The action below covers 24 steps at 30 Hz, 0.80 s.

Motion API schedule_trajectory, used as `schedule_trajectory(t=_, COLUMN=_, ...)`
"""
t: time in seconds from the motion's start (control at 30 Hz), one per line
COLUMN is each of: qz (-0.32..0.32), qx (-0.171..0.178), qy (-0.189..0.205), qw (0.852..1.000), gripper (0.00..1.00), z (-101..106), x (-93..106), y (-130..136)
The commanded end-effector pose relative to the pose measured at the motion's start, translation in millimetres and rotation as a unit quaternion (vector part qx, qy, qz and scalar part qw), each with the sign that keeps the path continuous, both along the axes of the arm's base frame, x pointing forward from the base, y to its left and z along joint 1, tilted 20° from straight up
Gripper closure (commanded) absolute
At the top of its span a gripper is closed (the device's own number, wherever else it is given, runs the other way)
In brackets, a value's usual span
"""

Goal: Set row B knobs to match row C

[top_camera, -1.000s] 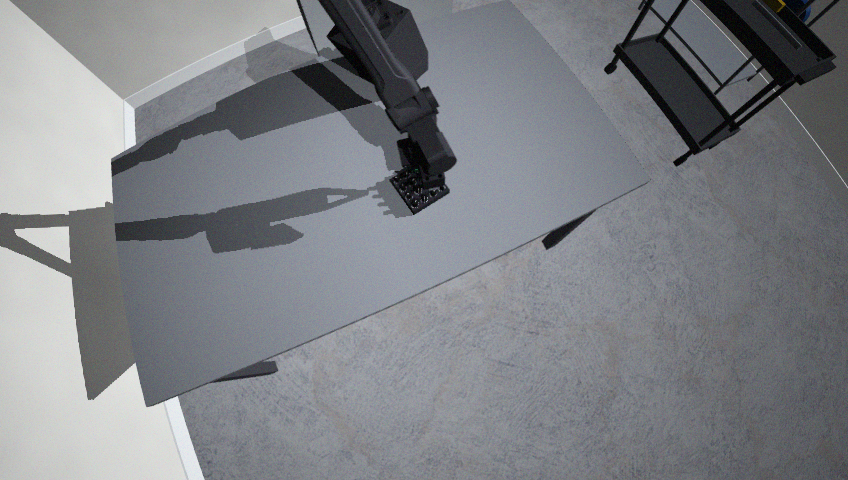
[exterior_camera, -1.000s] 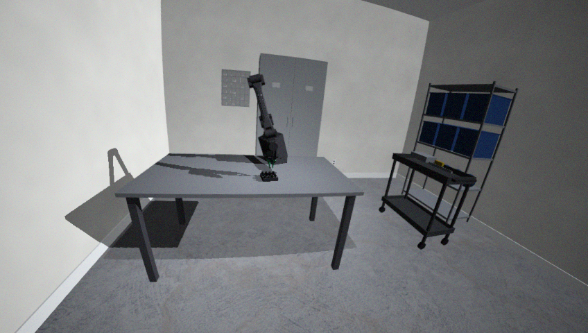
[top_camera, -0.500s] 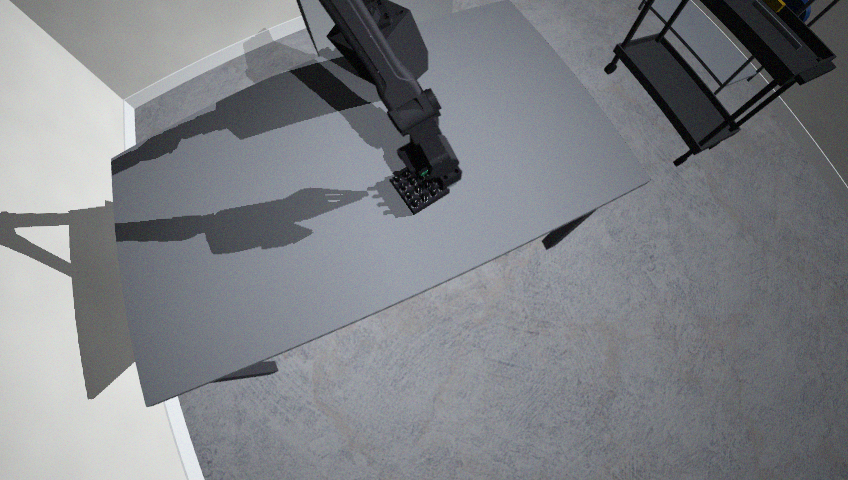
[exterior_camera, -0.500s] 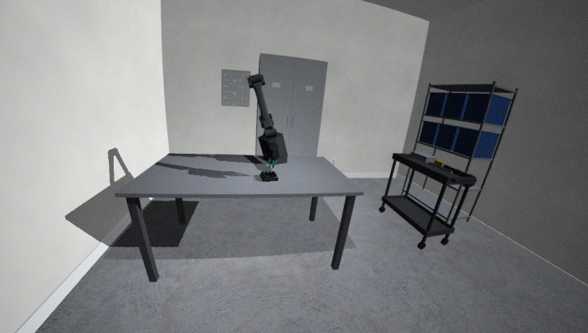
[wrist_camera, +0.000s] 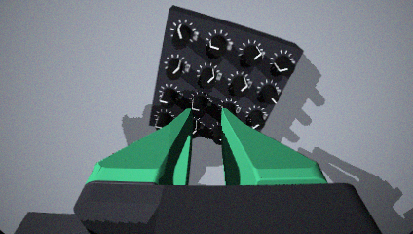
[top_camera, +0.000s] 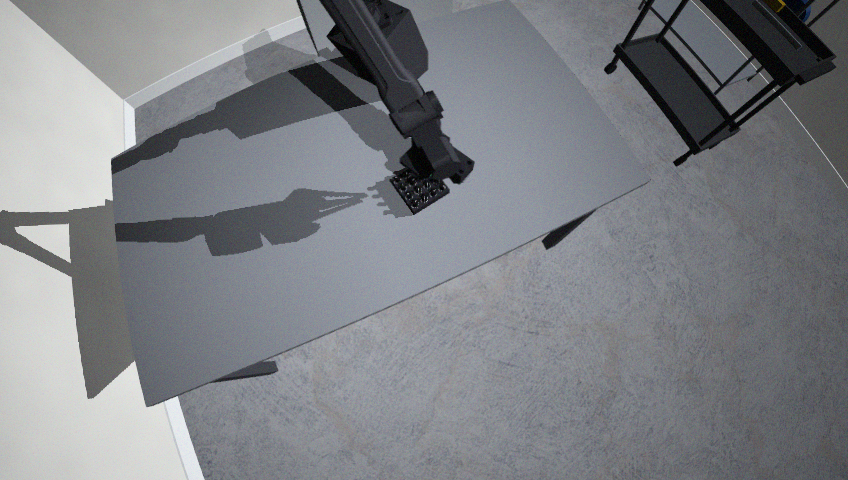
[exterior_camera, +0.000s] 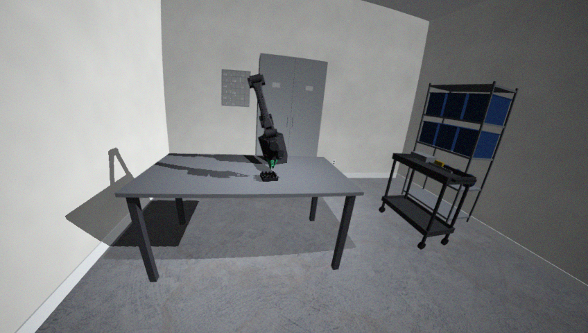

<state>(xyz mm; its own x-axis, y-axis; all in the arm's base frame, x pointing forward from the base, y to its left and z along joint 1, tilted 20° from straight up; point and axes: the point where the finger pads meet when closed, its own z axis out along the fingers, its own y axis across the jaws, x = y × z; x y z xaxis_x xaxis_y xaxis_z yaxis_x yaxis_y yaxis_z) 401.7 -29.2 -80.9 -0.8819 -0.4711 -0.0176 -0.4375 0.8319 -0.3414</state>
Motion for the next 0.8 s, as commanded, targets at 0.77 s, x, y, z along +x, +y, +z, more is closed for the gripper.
schedule_trajectory(t=0.77, qz=0.305, qx=-0.056, qy=0.089, qw=0.946, gripper=0.81, z=8, x=25.6, y=13)
